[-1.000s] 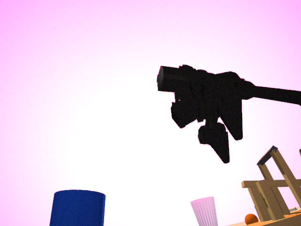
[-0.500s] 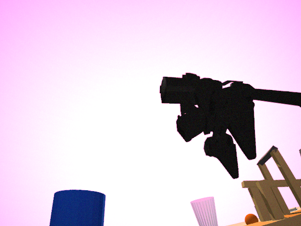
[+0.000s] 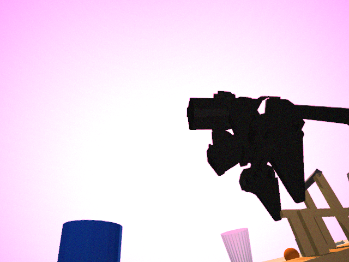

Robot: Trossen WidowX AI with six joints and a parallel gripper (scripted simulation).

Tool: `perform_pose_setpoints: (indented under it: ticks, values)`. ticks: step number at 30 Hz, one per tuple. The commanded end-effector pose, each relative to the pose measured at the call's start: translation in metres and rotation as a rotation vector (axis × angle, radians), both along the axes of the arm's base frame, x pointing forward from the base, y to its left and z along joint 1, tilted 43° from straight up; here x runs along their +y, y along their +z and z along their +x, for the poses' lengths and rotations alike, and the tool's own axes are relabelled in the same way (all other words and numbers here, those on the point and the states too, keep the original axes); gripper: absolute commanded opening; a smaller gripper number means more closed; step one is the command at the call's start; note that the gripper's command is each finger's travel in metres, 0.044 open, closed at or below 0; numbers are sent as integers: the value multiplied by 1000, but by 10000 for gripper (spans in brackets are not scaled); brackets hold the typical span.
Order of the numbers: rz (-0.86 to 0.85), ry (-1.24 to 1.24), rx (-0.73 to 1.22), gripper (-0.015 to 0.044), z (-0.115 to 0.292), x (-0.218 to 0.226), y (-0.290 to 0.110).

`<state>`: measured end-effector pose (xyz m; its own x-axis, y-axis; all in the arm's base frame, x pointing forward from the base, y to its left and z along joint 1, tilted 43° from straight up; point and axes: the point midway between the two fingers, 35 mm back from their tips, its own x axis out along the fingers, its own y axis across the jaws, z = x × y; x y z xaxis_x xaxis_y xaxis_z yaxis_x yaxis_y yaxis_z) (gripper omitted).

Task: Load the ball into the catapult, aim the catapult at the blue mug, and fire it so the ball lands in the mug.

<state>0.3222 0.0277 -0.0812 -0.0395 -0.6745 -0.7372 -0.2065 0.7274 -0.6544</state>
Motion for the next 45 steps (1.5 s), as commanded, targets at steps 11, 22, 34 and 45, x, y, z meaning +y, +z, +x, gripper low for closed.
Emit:
perform_pose_setpoints:
  ticks: [11,22,34,45]
  values:
    - [-6,4,10,440,-3,-18,-19]
    - [-8,4,10,440,-5,-28,-30]
    - [-4,-1,3,204,-3,-26,-28]
    - [-2,-1,3,13,-1,-9,-10]
